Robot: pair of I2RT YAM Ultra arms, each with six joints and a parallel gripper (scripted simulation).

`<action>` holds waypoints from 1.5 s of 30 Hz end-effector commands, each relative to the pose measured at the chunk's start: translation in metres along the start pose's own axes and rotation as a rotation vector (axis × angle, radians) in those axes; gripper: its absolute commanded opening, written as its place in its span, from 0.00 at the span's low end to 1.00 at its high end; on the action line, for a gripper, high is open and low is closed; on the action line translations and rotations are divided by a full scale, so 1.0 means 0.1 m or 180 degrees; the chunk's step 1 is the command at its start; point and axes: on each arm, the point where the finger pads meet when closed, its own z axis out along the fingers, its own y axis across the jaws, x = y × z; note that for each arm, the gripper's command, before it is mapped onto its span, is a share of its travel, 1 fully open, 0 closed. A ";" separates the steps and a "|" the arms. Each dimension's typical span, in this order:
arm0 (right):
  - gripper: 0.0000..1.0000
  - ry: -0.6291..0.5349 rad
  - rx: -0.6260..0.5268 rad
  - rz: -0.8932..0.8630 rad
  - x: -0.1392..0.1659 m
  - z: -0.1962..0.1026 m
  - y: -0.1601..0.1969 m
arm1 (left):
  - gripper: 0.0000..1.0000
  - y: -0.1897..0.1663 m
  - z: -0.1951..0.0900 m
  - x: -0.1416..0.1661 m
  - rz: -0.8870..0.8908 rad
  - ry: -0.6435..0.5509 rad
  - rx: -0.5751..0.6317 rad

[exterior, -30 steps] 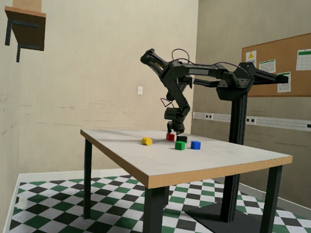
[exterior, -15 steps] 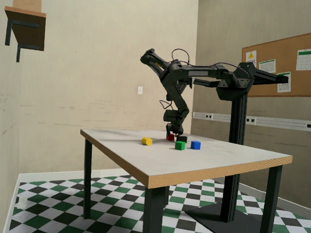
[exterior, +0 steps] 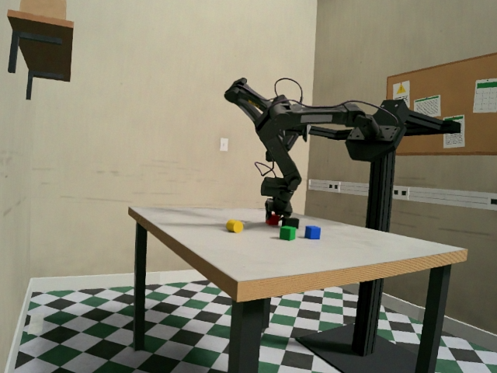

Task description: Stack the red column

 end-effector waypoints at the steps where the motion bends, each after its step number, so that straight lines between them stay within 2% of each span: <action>1: 1.00 -0.0086 -0.0012 0.0032 -0.12 -0.04 -0.01 | 0.57 -0.10 0.07 -0.12 0.0003 -0.0083 0.0094; 4: 1.00 -0.0086 -0.0012 0.0032 -0.12 -0.04 -0.01 | 0.57 -0.03 0.05 -0.10 0.0013 -0.0098 0.0063; 5: 1.00 -0.0086 -0.0012 0.0032 -0.12 -0.04 -0.01 | 0.53 -0.03 0.05 -0.10 0.0013 -0.0098 0.0063; 7: 1.00 -0.0086 -0.0012 0.0032 -0.12 -0.04 -0.01 | 0.53 -0.03 0.04 -0.10 0.0013 -0.0098 0.0063; 8: 1.00 -0.0086 -0.0012 0.0032 -0.12 -0.04 -0.01 | 0.48 -0.03 0.04 -0.10 0.0013 -0.0098 0.0063; 21: 1.00 -0.0086 -0.0012 0.0032 -0.12 -0.04 -0.01 | 0.36 0.01 0.02 -0.07 0.0035 -0.0095 0.0062; 24: 1.00 -0.0086 -0.0012 0.0032 -0.12 -0.04 -0.01 | 0.02 0.02 0.02 -0.06 0.0032 -0.0093 0.0061; 25: 1.00 -0.0086 -0.0012 0.0032 -0.12 -0.04 -0.01 | 0.00 0.02 0.02 -0.07 0.0030 -0.0095 0.0062; 28: 1.00 -0.0086 -0.0012 0.0032 -0.12 -0.04 -0.01 | 0.34 -0.01 -0.04 -0.12 0.0015 -0.0086 0.0065; 34: 1.00 -0.0086 -0.0012 0.0032 -0.12 -0.04 -0.01 | 0.35 0.00 -0.29 -0.33 0.0002 -0.0059 0.0057; 41: 1.00 -0.0086 -0.0012 0.0032 -0.12 -0.04 -0.01 | 0.35 -0.02 -0.38 -0.36 -0.0075 0.0040 0.0084; 45: 1.00 -0.0086 -0.0012 0.0032 -0.12 -0.04 -0.01 | 0.35 -0.08 -0.65 -0.56 -0.0149 0.0155 0.0159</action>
